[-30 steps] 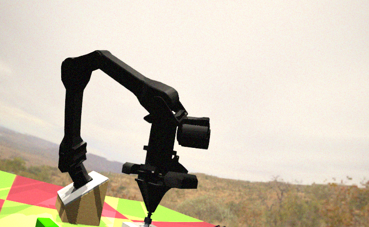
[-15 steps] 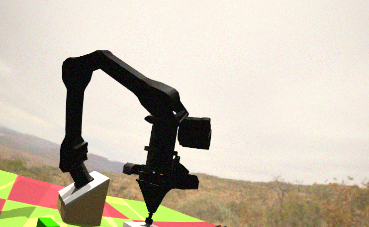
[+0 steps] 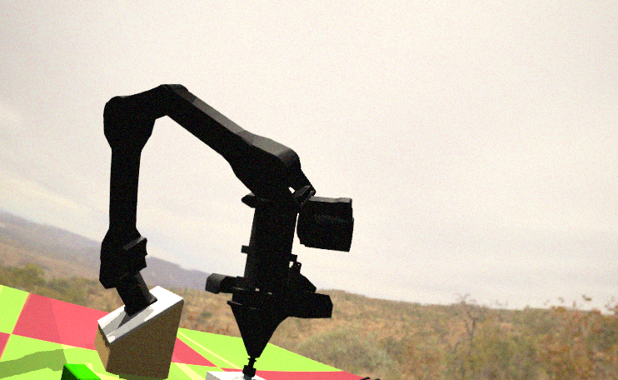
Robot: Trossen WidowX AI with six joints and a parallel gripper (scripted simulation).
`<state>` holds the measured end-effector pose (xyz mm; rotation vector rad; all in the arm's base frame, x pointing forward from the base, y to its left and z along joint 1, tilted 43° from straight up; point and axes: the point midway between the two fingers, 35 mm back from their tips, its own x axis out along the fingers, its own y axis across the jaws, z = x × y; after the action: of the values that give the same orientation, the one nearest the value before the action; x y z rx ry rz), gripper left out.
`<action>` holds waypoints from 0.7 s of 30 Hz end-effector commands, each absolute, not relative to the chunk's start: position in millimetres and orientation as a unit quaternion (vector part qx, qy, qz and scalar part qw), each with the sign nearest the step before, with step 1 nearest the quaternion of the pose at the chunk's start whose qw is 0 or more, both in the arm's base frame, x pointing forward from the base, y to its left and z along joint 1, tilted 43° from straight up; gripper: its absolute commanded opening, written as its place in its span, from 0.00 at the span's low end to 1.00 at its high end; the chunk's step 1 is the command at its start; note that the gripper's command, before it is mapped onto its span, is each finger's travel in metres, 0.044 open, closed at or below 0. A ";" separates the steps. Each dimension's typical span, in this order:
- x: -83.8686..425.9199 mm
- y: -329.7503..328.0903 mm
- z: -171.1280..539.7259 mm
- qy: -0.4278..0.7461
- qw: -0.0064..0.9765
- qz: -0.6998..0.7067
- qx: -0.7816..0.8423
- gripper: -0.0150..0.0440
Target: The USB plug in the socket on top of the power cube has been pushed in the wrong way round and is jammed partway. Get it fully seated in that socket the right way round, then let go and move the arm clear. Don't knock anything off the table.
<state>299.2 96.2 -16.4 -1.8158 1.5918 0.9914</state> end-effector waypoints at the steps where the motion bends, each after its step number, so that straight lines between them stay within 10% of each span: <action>1: 299.5 95.9 -16.8 0.587 0.261 0.367 -0.673 0.25; 21: 299.7 94.3 -18.6 0.587 0.261 0.367 -0.673 0.25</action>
<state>299.3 94.8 -17.9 -1.8143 1.5906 0.9919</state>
